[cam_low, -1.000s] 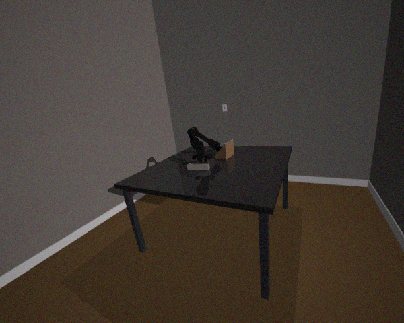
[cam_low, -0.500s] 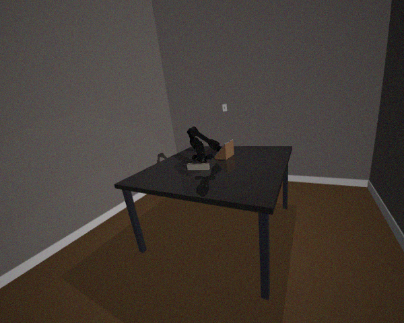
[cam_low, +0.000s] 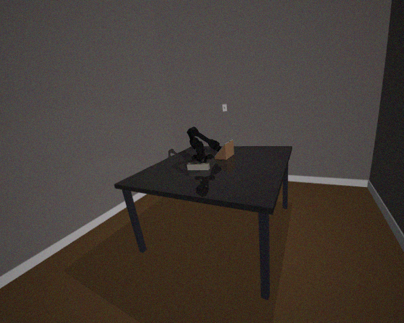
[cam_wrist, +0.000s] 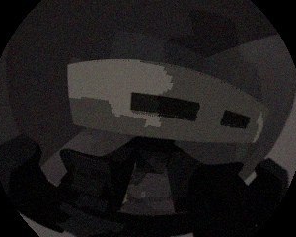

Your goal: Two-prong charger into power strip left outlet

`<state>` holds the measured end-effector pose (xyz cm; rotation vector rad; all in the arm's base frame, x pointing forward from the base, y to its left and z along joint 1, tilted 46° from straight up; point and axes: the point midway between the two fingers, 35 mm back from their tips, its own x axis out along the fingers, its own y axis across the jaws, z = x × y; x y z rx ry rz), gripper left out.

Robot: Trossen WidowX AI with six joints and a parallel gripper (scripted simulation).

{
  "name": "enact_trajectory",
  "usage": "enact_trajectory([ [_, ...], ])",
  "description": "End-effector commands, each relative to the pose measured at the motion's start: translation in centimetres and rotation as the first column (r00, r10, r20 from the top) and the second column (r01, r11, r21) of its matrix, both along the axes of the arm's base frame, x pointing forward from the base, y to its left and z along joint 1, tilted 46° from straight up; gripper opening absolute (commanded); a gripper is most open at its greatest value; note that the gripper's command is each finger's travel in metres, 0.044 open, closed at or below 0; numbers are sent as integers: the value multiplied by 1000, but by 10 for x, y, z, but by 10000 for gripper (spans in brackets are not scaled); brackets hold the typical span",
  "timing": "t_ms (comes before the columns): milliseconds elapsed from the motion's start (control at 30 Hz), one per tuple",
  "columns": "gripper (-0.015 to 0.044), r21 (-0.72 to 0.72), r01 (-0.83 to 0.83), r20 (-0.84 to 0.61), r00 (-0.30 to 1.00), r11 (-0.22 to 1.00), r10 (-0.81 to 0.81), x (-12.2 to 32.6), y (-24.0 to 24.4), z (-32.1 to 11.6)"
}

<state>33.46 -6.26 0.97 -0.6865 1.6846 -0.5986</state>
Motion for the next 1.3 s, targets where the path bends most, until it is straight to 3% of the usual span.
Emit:
enact_trajectory([
  [0, 0, 3, -5, 26, 1000, 1000, 5, 10, 1, 0],
  [1267, 0, 3, -5, 26, 1000, 1000, 5, 12, 1, 0],
])
